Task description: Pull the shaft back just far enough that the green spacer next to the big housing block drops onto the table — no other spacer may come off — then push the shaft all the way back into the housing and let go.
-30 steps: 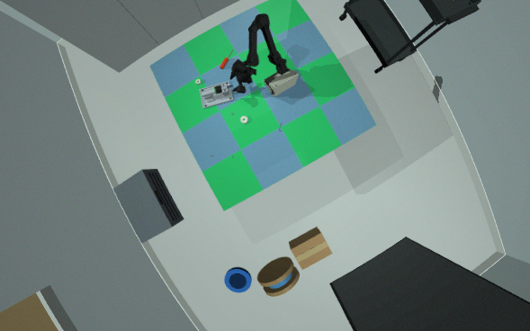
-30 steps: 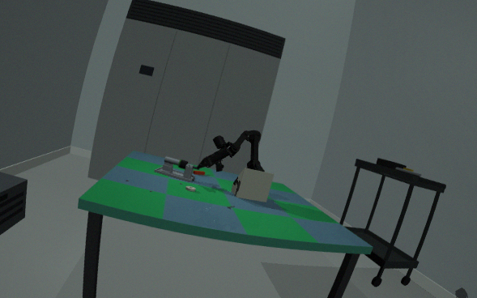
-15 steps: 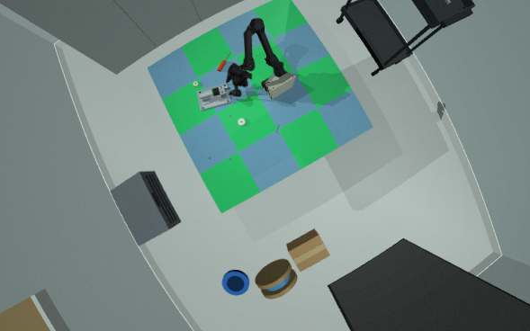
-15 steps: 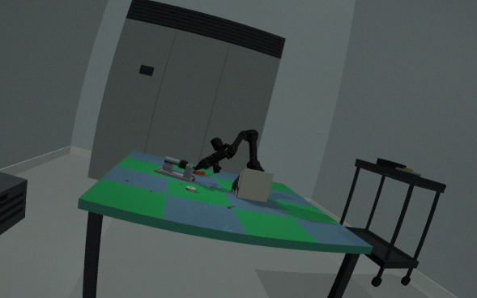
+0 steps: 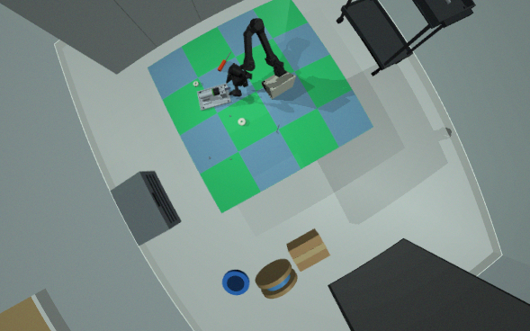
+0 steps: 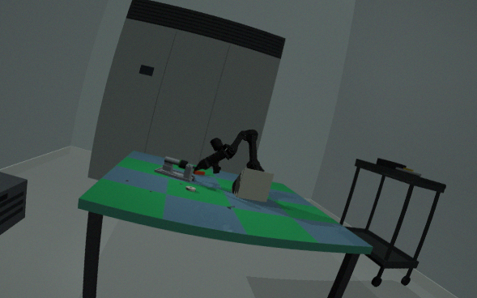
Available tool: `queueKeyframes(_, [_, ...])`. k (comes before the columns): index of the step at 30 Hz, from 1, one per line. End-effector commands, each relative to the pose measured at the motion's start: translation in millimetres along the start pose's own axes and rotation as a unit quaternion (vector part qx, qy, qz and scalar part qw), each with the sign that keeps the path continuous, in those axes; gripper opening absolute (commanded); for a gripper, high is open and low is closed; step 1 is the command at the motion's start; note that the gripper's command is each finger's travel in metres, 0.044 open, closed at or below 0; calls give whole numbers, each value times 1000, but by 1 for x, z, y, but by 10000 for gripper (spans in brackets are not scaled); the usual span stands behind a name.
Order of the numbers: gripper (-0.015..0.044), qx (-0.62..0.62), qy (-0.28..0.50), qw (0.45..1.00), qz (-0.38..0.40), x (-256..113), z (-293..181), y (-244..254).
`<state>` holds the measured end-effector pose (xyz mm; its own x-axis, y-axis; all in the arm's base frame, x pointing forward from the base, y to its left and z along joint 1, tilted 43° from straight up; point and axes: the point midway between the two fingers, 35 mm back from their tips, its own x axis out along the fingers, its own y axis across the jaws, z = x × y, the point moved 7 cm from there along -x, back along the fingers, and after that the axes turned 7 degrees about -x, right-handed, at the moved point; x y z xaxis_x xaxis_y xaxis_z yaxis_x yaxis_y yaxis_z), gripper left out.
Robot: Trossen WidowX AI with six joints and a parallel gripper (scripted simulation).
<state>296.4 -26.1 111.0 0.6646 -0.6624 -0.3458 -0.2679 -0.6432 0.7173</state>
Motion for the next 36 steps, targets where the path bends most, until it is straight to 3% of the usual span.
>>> queueKeyframes(1, [440, -3, 0, 1000, -2, 1, 1, -1])
queueKeyframes(36, [440, -3, 0, 1000, -2, 18, 1, -1])
